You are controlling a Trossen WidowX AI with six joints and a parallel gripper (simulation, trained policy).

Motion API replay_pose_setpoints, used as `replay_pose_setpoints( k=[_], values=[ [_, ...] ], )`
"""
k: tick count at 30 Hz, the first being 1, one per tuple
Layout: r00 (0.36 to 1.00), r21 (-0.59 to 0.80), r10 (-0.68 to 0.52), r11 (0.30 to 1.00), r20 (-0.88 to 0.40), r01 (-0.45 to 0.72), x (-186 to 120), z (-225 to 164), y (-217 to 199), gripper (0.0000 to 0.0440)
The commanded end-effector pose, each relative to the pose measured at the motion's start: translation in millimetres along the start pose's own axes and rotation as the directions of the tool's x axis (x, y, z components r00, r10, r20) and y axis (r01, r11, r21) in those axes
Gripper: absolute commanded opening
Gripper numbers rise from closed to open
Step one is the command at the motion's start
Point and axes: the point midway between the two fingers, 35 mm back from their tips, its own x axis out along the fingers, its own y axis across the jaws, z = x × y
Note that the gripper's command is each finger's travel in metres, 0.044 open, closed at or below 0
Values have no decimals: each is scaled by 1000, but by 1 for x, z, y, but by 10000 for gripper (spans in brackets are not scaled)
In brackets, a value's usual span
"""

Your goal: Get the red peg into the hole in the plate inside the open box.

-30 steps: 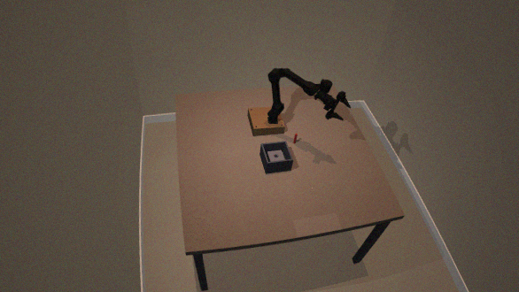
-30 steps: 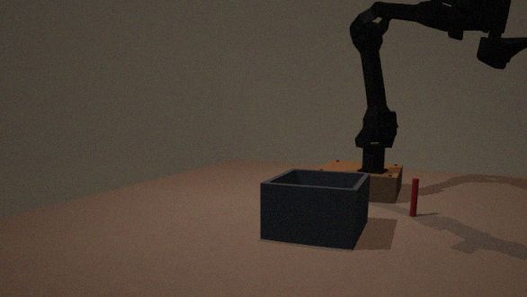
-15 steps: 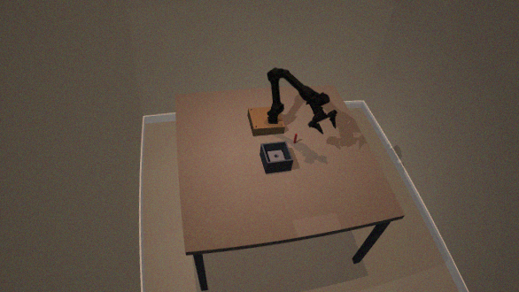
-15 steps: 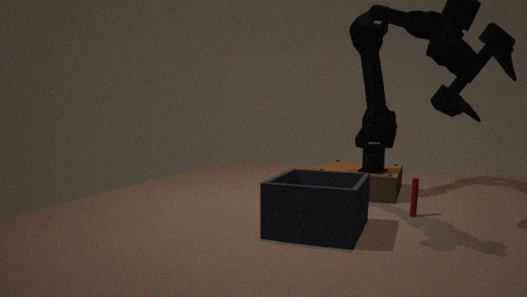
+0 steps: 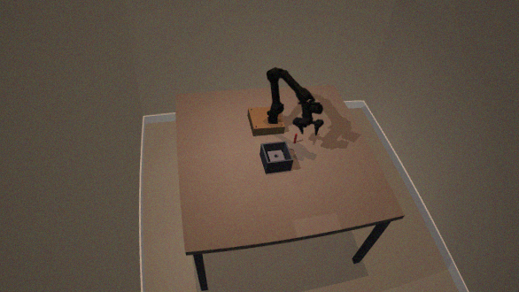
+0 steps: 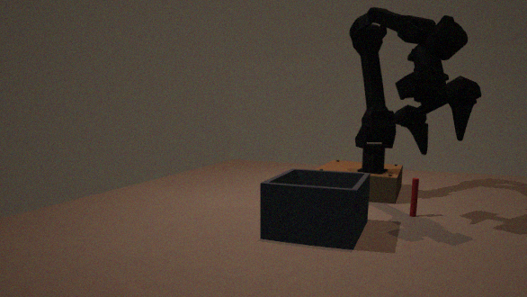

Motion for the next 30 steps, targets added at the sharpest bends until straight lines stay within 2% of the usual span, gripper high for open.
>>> replay_pose_setpoints(
  k=[1, 8, 16, 22, 30],
  values=[
    [994, 41, -104, 994, -28, 105, 1, -3, -27, 440],
    [966, 110, -249, 961, -71, 256, 4, -7, -62, 440],
    [930, 177, -351, 914, -110, 366, 19, -15, -90, 440],
    [919, 224, -373, 892, -129, 393, 39, -21, -103, 440],
    [928, 280, -348, 885, -136, 373, 70, -31, -117, 440]
  ],
)
